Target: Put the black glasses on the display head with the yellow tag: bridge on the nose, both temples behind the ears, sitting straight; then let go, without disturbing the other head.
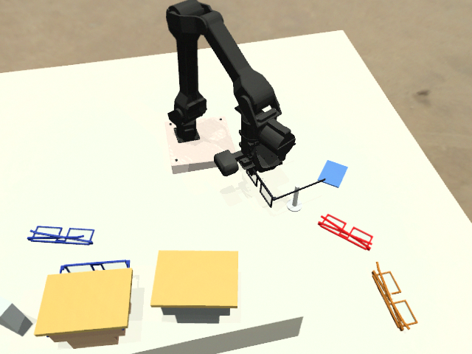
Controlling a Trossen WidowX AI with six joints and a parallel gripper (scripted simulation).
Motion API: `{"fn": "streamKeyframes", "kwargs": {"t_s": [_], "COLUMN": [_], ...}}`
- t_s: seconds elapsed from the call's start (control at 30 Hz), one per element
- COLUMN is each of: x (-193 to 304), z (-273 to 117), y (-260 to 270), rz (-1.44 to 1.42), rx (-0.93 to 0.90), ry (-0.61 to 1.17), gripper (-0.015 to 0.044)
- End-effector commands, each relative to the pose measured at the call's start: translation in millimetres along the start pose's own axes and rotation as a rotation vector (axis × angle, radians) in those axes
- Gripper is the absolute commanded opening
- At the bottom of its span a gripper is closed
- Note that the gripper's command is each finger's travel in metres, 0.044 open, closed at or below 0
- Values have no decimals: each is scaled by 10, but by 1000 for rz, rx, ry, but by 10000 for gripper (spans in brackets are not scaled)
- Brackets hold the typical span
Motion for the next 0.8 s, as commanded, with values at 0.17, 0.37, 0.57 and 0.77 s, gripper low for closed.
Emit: {"fn": "streamKeyframes", "kwargs": {"t_s": [0.17,0.37,0.57,0.77], "x": [-11,-46,-74,-110], "z": [2,1,-44,-288], "y": [0,-8,-12,-17], "rz": [-3,-3,-3,-3], "rx": [-2,-2,-2,-2], "ry": [0,0,0,0], "gripper": [0,0,0,0]}}
Point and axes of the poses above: the point midway between the two fingers, 35 mm back from their tips, its own z axis out along the fingers, its own y axis across the jaws, x = y × z, the point moved 5 cm from there along -z, back along the fingers, and after that the axes turned 12 degrees about -z, right-handed, at the moved point
